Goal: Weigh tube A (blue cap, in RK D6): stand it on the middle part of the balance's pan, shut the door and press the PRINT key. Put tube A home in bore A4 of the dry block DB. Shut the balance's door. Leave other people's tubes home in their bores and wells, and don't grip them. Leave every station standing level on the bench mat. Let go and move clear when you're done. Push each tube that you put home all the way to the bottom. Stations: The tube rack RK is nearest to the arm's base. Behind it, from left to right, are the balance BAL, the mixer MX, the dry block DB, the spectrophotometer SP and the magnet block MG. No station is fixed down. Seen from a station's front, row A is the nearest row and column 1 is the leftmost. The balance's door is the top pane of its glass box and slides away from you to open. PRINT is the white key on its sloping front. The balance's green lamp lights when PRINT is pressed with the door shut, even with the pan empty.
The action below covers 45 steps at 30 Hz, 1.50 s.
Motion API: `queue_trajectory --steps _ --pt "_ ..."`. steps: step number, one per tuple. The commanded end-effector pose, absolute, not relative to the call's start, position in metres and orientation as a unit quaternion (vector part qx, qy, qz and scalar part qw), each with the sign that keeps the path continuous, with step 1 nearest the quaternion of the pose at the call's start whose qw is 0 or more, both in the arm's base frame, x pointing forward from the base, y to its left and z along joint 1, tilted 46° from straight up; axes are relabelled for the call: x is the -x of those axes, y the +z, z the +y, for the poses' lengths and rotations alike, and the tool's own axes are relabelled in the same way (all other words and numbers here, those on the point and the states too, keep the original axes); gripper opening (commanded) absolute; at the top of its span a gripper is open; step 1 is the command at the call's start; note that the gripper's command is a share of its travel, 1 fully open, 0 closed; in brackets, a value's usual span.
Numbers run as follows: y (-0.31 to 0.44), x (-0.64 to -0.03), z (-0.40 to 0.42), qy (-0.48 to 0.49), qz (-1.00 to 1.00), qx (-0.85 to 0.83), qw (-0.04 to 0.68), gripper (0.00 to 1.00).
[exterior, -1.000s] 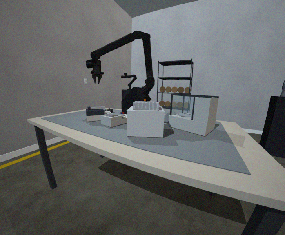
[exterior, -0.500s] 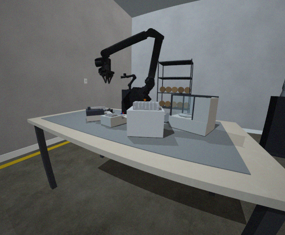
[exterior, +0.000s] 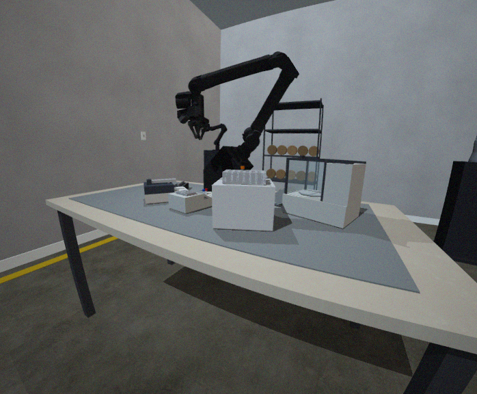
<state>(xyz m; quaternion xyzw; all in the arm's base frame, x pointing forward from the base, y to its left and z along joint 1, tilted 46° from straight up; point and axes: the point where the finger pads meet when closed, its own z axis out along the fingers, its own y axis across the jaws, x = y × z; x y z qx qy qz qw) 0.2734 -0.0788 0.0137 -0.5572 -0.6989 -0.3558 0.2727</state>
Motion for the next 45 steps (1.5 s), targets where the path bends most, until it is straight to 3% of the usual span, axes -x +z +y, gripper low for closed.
queue_trajectory --steps 1,45 --pt "0.039 -0.268 -0.057 -0.362 -0.724 0.525 0.262 0.30" --pt "0.274 -0.185 0.156 -0.393 -0.894 0.186 0.106 0.30"
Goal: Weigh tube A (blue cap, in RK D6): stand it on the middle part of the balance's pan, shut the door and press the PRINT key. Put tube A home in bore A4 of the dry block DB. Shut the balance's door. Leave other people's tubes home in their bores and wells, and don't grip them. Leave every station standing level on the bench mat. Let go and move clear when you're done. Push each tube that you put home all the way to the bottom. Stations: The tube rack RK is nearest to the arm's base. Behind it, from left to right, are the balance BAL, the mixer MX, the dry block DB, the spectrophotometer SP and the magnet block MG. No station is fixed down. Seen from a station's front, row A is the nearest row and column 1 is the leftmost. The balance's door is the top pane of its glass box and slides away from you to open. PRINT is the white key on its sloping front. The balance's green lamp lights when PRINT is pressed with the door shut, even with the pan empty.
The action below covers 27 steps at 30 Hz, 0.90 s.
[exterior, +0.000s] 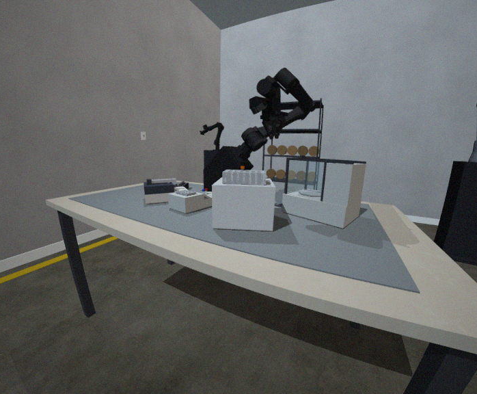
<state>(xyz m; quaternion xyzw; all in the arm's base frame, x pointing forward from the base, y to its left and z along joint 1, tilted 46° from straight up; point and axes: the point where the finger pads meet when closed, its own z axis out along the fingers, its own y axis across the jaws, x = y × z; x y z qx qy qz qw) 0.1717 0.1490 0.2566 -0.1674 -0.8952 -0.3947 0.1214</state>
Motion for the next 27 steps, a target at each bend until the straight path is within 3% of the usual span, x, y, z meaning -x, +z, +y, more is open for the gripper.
queue_trajectory --steps 1,15,27 --pt "0.279 -0.182 0.162 -0.392 -0.898 0.172 0.101 0.30" --pt "0.361 -0.147 0.244 -0.392 -0.915 0.071 0.068 0.30" --pt "0.348 -0.145 0.240 -0.387 -0.915 0.086 0.072 0.30"
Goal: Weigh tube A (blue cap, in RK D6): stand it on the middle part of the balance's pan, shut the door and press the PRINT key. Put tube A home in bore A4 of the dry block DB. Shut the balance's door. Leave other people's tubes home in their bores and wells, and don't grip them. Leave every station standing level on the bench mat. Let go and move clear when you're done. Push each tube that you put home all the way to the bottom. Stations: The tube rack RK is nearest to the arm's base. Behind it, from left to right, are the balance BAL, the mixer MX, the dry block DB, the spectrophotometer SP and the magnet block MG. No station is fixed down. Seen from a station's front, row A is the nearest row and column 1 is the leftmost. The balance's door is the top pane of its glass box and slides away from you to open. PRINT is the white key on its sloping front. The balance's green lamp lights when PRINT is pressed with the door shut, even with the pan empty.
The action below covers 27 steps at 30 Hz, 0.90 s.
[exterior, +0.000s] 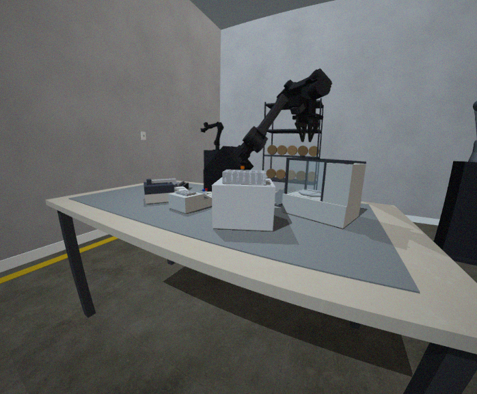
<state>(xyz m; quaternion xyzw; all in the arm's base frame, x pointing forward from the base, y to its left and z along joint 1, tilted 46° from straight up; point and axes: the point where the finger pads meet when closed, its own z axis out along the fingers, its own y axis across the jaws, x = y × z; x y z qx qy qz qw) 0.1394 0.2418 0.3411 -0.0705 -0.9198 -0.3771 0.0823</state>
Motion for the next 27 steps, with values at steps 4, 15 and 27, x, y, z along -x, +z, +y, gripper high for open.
queue_trajectory --steps 4,15,27 --pt "0.343 -0.144 0.238 -0.387 -0.915 0.086 0.074 0.30" --pt "0.341 -0.143 0.235 -0.386 -0.916 0.076 0.072 0.30" --pt "0.348 -0.144 0.238 -0.386 -0.916 0.075 0.073 0.30"
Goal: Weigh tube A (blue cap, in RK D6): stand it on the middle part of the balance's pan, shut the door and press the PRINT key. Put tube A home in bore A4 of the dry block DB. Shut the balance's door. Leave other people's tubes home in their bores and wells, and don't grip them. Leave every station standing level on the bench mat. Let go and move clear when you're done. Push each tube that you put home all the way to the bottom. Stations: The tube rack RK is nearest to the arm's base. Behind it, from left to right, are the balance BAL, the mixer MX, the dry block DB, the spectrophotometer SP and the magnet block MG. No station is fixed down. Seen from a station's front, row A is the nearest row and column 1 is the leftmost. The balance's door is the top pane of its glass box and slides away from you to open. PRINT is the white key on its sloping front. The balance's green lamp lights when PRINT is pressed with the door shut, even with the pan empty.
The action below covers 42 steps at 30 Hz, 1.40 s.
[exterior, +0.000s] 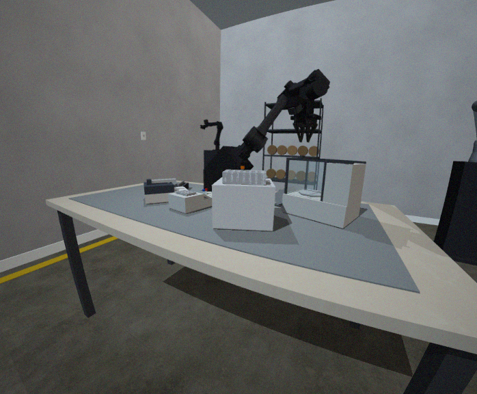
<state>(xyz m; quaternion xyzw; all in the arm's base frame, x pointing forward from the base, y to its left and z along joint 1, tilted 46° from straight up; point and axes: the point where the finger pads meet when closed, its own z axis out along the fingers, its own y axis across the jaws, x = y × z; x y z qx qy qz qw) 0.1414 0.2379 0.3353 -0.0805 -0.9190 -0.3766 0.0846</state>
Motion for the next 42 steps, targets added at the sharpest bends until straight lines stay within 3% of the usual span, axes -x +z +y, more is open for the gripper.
queue_trajectory --steps 1,42 --pt "0.348 -0.144 0.238 -0.386 -0.916 0.075 0.073 0.30" --pt "0.333 -0.139 0.244 -0.383 -0.917 0.076 0.078 0.30"
